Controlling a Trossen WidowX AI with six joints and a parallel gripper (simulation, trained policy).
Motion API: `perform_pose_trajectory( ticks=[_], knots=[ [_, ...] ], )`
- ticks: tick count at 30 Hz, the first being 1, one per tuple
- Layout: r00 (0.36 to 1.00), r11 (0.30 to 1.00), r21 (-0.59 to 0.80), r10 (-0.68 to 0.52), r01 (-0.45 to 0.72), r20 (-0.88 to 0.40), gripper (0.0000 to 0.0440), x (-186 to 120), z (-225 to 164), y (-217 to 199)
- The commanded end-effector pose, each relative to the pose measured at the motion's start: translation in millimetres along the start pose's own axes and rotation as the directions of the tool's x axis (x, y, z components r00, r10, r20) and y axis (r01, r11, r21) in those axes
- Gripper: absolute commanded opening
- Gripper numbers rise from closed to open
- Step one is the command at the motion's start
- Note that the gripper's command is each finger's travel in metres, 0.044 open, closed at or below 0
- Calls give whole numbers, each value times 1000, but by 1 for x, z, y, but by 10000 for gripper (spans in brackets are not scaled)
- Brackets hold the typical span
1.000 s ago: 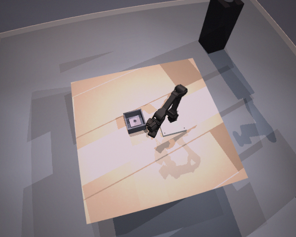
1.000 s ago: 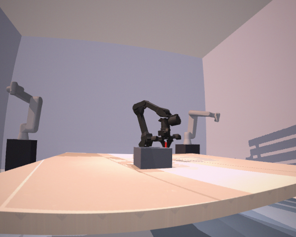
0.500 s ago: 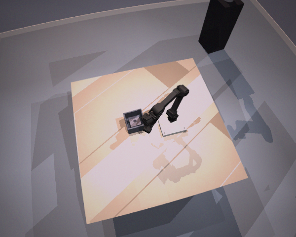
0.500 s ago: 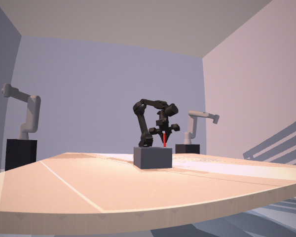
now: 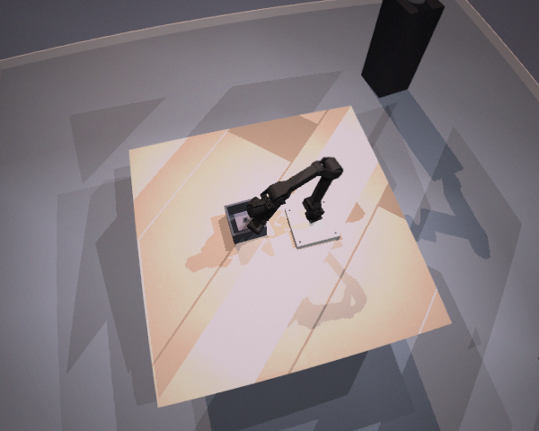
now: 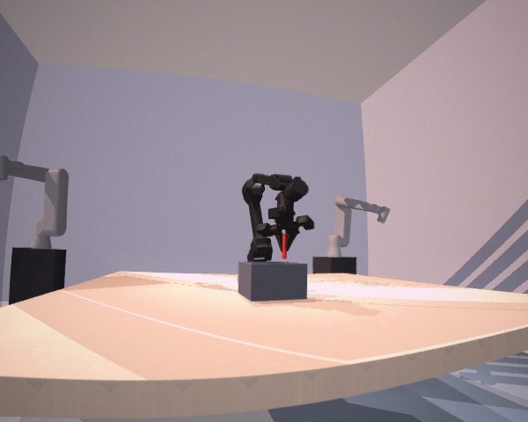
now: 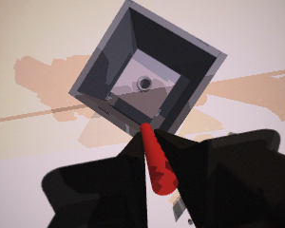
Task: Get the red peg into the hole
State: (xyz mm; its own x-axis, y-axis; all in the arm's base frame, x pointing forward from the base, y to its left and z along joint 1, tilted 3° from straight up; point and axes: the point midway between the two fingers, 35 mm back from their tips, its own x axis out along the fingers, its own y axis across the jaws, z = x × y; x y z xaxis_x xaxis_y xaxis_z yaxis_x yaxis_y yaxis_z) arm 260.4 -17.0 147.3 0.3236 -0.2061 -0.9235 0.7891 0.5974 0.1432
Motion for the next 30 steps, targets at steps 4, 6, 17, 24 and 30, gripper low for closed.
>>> perform_pose_trajectory(
  ticks=[4,6,17,24,30],
  knots=[
    [1000,999,36,-7,6,12,0,10,20,-1],
    [1000,999,48,-9,8,15,0,14,26,-2],
    [1000,995,101,-23,22,7,7,35,50,-7],
    [999,993,115,-35,38,-21,10,50,56,-9],
    [997,992,109,-59,64,-52,0,67,57,-12]
  ],
)
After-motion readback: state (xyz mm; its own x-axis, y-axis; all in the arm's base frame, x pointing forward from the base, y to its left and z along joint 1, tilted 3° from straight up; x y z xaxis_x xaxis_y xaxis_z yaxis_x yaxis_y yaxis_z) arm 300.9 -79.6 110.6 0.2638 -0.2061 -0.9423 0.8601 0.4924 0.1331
